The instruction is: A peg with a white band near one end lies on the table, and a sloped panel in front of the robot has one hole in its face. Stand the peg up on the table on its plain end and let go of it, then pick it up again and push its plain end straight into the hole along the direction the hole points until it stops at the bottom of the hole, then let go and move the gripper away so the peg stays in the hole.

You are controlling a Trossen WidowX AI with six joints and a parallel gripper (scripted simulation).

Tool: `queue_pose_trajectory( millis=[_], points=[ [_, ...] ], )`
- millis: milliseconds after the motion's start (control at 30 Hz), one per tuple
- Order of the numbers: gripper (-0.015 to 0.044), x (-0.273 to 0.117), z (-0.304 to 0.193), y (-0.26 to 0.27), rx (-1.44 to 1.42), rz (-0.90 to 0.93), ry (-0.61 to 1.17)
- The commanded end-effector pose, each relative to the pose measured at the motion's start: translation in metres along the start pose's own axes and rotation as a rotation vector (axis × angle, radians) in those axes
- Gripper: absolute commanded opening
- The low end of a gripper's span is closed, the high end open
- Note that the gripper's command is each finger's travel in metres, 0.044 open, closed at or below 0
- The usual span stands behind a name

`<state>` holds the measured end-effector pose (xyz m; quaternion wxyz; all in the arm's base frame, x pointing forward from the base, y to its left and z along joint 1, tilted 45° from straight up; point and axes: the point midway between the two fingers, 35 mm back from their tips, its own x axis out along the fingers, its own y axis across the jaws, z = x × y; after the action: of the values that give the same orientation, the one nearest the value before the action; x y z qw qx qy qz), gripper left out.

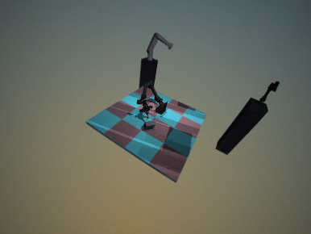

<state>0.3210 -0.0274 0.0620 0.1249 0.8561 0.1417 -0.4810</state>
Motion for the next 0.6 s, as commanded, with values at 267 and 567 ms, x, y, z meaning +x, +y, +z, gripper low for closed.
queue_pose_trajectory(
  millis=[267, 567],
  points=[
    [0.0, 0.017, -0.005, 0.0, 0.002, -0.016, 0.035],
    [0.0, 0.028, -0.009, 0.001, -0.001, -0.024, 0.063]
  ],
)
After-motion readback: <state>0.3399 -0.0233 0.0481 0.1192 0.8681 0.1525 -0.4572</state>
